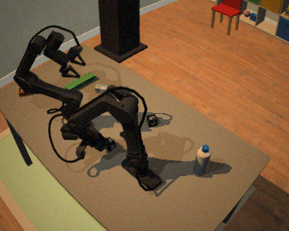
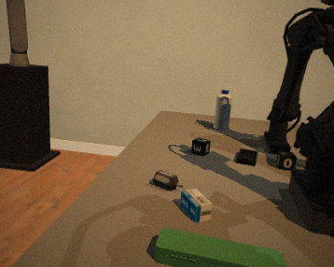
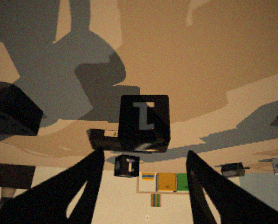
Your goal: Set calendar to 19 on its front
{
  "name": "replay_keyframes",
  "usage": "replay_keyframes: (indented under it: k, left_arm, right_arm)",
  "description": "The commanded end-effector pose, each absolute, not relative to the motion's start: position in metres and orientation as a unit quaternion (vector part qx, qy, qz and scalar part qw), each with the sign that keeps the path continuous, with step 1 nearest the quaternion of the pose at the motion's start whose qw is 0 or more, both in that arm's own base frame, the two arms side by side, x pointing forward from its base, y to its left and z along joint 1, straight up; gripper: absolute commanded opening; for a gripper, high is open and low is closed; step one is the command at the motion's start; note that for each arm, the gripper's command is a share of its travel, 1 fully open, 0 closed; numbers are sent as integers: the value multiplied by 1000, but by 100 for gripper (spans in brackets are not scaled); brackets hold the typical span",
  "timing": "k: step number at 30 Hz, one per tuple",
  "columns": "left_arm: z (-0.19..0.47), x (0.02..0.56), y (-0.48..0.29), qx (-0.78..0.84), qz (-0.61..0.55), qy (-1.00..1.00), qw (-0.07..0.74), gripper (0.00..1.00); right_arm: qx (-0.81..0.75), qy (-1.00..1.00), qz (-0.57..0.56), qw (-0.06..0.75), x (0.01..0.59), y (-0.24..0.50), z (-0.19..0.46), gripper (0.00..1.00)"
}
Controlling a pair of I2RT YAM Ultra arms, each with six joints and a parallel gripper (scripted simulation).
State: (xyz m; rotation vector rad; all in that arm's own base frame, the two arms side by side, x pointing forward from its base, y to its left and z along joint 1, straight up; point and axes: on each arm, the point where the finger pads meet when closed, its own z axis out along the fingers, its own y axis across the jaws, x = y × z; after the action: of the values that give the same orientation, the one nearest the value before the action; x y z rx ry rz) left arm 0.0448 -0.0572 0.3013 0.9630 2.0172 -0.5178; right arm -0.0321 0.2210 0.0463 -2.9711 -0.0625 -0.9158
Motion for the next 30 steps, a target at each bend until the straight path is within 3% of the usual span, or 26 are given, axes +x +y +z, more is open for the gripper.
replay_keyframes:
  k: [1,30]
  left_arm:
    - [301,43,-54,383,-206,802,410,100]
    - [301,43,-54,383,-206,802,410,100]
  right_arm:
    - [-953,-38,-301,21,-32,221,52,69]
    - [-952,-37,-304,12,-7,220,21,69]
